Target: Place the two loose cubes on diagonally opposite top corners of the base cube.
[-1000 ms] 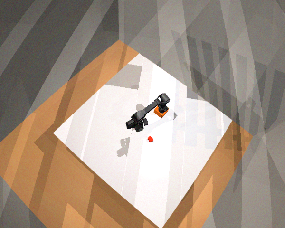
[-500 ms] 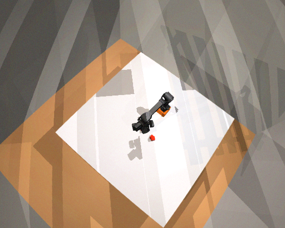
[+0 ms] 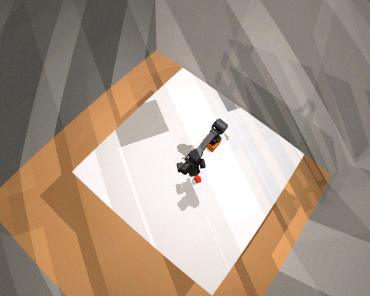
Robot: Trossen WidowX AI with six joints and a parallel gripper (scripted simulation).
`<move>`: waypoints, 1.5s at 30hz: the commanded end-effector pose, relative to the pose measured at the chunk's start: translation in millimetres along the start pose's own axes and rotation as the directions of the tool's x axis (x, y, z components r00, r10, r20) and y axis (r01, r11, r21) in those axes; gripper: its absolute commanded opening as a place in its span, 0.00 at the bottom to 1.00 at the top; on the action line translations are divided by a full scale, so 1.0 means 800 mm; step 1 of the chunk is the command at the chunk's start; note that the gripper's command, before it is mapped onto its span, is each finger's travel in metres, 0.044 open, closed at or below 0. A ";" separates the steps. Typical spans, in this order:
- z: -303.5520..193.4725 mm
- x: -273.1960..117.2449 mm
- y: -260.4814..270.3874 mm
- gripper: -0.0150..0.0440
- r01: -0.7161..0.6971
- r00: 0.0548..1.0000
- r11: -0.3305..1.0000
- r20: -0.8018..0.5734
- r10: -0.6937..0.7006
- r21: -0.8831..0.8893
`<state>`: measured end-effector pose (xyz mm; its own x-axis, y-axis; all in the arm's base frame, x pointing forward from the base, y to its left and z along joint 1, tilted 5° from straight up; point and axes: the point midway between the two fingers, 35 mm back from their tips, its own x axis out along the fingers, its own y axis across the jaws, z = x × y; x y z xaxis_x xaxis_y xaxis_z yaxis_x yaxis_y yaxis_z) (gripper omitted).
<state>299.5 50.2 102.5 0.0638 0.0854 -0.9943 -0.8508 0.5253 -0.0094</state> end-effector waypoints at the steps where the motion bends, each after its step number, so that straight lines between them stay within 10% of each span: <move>1: 0.006 0.003 0.014 0.43 -0.001 1.000 1.000 -0.004 0.002 0.011; 45: 0.032 0.047 0.073 0.43 -0.002 1.000 0.998 -0.005 0.003 0.065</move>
<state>266.8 106.2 70.0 0.0613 0.0868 -0.9943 -0.8175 0.5760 -0.0001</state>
